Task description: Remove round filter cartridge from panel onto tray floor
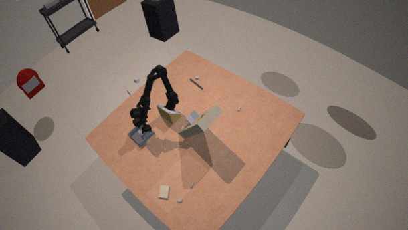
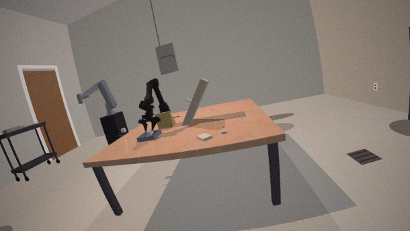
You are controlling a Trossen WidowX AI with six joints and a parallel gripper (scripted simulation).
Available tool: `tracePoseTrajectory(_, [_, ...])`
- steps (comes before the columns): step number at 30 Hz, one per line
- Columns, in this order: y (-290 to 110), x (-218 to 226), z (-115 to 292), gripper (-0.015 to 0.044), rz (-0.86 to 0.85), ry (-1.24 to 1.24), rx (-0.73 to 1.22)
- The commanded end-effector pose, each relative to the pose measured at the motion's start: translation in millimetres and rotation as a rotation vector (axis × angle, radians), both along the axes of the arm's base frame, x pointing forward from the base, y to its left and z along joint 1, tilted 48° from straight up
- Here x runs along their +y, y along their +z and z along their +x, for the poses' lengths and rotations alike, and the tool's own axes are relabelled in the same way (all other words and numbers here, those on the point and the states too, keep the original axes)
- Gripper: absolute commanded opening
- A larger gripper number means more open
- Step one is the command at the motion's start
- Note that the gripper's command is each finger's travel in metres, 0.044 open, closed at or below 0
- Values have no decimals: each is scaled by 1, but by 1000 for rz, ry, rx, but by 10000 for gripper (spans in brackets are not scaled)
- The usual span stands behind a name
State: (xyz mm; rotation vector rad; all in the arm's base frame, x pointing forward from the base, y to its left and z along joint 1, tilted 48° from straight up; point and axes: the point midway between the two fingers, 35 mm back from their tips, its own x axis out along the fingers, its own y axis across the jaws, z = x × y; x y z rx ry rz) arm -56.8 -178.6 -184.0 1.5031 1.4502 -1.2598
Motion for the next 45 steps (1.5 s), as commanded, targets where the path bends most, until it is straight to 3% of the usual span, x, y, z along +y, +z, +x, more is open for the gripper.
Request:
tracePoseTrajectory(1, [0,0,0,420,0,0,0])
tracePoseTrajectory(6, [2,-3,0,440,0,0,0])
tracePoseTrajectory(12, [48,-52,0,440,-1,0,-1])
tracePoseTrajectory(45, [38,-48,-2,440,-16,6,5])
